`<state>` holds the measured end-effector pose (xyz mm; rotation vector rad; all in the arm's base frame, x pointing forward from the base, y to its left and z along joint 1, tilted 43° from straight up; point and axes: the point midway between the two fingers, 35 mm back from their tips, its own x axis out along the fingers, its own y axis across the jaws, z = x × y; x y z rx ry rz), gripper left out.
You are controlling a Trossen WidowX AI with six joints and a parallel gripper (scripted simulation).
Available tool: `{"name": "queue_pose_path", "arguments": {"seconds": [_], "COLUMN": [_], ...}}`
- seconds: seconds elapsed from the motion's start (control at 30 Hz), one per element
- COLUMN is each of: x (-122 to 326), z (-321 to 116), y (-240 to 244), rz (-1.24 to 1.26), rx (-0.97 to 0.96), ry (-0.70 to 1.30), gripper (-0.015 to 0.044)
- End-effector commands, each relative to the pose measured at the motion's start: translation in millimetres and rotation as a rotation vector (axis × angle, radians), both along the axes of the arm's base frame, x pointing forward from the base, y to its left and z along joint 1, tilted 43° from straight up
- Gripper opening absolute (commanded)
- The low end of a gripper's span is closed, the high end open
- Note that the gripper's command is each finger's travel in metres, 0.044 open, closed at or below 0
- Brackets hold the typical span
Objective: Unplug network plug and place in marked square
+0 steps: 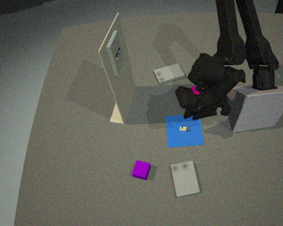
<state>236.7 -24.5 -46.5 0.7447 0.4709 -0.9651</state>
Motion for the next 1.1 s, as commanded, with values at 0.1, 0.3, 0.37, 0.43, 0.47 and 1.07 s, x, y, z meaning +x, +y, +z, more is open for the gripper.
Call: {"name": "queue_pose_path", "arguments": {"seconds": [0.1,0.3,0.37,0.43,0.47,1.07], "x": [3.2,2.6,2.4,2.1,2.0,-1.5], "z": [7.3,11.6,13.1,14.6,15.4,29.8], "y": [4.3,7.5,8.5,9.5,10.1,18.7], "rz": [-0.005,-0.004,-0.004,-0.004,-0.004,-0.001], "rx": [0.002,0.001,0.001,0.000,0.000,-0.006], "ry": [-0.018,-0.019,-0.020,-0.020,-0.020,-0.025], "gripper": [0.0156,0.0156,0.0156,0.0156,0.0156,0.0156]}}
